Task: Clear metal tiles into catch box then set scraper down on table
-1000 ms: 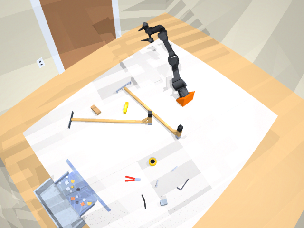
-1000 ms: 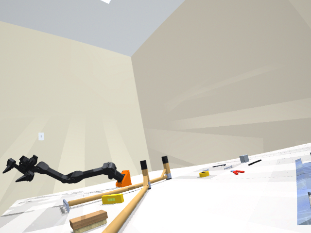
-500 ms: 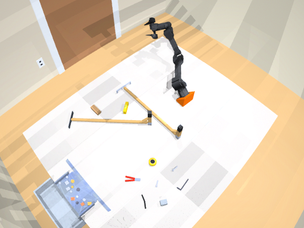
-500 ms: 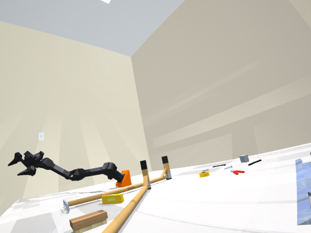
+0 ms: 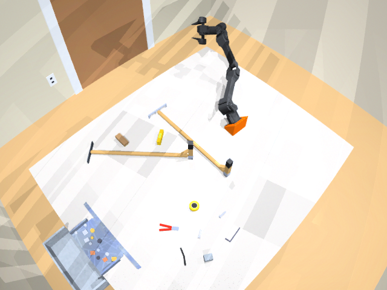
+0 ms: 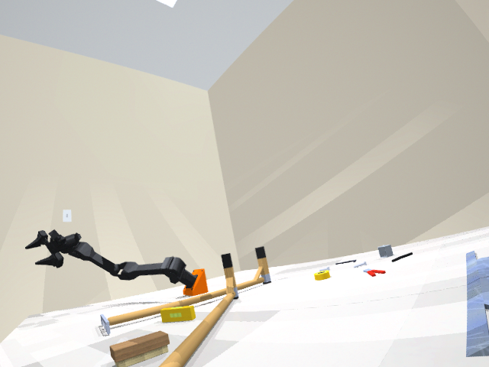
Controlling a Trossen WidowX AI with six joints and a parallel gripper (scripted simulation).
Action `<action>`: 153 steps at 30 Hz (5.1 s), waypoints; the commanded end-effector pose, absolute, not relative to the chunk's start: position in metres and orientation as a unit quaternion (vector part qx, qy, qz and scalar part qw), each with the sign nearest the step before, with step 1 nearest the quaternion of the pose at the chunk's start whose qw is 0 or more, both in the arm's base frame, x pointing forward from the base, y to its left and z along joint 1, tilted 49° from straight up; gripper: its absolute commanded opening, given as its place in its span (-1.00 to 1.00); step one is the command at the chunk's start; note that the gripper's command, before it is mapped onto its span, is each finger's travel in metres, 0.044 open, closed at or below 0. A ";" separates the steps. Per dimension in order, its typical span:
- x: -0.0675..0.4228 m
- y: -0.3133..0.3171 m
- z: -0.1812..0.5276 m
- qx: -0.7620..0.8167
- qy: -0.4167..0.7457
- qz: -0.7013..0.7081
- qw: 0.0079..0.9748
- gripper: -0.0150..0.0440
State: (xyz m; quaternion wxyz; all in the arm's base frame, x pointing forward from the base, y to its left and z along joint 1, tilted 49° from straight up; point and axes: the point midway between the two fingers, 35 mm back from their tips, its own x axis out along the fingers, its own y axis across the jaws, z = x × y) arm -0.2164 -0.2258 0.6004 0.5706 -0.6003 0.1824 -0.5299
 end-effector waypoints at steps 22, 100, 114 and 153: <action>-0.248 -0.124 0.608 -0.619 0.123 -0.600 0.491 1.00; -0.088 0.113 0.525 -0.681 0.093 -0.506 0.521 1.00; -0.042 0.127 0.495 -0.650 0.116 -0.483 0.575 1.00; 0.081 0.124 0.402 -0.452 0.164 -0.467 0.742 1.00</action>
